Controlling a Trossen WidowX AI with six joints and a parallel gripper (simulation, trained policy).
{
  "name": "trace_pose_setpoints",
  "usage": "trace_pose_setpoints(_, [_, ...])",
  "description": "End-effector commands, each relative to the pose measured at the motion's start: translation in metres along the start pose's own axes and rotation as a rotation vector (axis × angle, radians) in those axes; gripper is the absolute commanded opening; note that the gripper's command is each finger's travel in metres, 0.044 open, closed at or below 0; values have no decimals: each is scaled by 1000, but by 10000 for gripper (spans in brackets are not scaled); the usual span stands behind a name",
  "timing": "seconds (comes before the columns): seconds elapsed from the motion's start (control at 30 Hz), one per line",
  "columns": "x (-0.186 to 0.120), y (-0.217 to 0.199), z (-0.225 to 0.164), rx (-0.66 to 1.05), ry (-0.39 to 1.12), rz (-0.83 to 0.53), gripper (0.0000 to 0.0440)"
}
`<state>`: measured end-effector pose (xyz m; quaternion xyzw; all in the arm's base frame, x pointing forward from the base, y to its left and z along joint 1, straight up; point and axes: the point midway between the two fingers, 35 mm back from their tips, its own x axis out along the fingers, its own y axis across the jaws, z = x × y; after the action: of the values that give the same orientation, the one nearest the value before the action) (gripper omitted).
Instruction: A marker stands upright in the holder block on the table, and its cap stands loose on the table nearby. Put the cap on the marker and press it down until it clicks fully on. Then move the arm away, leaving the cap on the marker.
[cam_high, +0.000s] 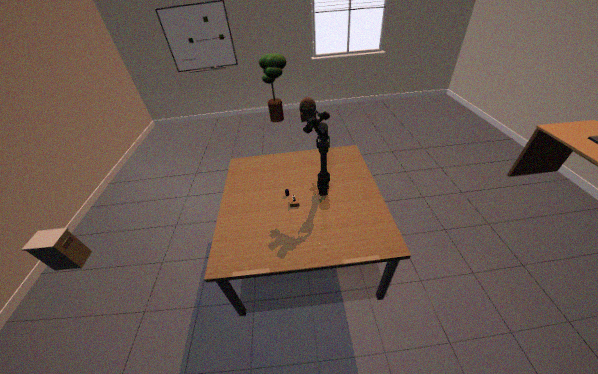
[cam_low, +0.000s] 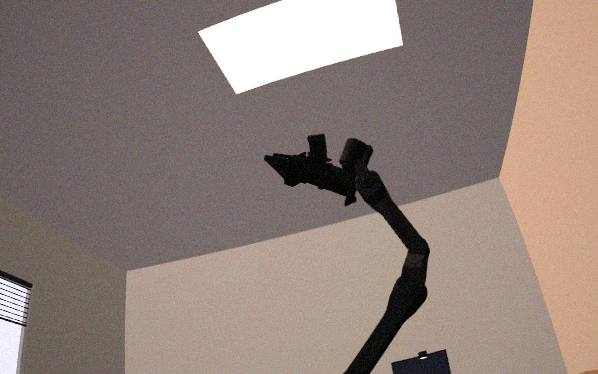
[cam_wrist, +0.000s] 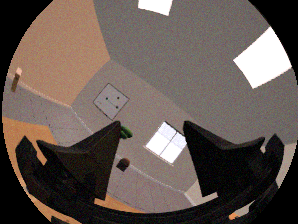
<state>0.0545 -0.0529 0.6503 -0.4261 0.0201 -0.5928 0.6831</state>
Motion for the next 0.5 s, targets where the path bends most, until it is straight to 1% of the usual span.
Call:
trace_pose_setpoints(0.0, [6, 7, -11, 17, 17, 56, 308])
trace_pose_setpoints(0.47, [16, 31, -37, 75, 54, 212, 307])
